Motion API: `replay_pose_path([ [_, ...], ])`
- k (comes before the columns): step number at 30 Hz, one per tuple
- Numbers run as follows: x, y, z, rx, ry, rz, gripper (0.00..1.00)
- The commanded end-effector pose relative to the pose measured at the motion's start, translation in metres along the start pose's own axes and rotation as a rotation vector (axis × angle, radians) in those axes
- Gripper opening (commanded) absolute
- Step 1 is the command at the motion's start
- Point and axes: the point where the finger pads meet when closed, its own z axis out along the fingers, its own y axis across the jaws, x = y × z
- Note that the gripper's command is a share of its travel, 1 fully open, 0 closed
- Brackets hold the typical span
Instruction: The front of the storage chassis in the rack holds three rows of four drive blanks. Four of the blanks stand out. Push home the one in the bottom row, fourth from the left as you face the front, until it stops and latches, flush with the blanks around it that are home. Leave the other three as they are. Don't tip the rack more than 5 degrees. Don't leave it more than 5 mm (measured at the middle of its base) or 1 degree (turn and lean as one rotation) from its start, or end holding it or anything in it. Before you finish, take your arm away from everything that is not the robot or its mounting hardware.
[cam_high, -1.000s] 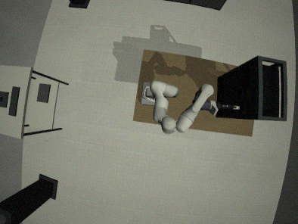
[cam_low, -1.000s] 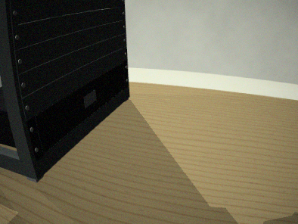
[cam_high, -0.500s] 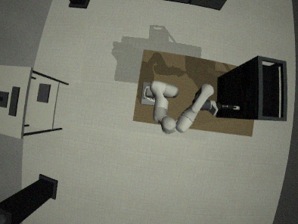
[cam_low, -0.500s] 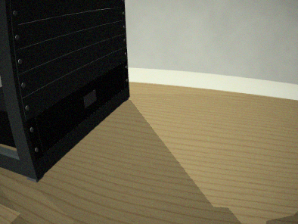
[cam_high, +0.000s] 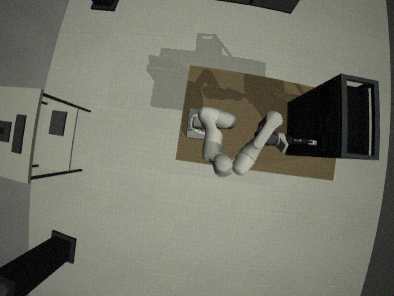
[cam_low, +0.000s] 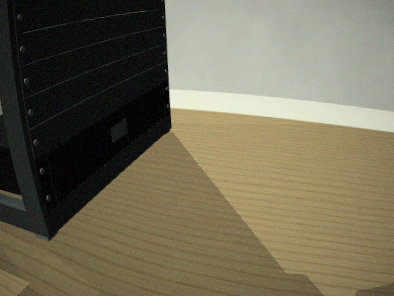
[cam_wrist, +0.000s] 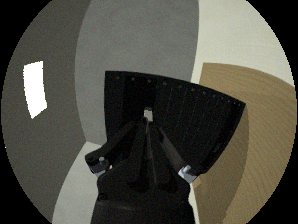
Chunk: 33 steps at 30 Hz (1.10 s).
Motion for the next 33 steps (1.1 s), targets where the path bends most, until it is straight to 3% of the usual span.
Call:
replay_pose_path([
  [1, 0.001, -0.001, 0.000, 0.002, 0.001, -0.005, 0.00],
  [33, 0.000, -0.001, 0.016, 0.002, 0.001, -0.005, 0.00],
])
